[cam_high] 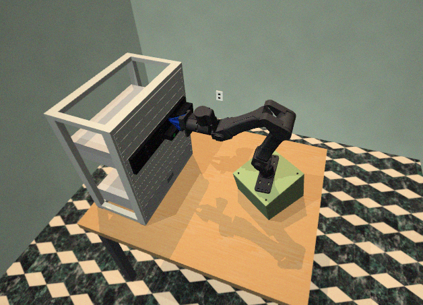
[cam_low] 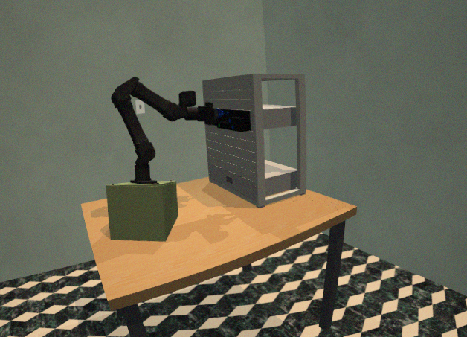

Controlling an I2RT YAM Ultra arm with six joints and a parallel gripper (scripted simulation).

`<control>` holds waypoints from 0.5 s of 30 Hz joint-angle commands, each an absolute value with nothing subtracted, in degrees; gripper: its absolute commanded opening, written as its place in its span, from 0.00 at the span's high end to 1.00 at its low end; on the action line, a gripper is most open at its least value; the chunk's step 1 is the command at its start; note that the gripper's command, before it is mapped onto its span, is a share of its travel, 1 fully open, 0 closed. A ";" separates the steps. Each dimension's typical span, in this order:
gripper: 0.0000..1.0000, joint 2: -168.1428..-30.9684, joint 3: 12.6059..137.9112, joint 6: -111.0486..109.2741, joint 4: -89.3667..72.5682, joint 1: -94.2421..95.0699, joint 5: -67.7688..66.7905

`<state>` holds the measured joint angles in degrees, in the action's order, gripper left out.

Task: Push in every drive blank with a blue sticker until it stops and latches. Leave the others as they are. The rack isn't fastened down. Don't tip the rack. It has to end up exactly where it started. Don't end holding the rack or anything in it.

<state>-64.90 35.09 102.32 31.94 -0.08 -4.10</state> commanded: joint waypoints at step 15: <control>1.00 -66.55 39.73 101.47 35.29 1.07 -2.84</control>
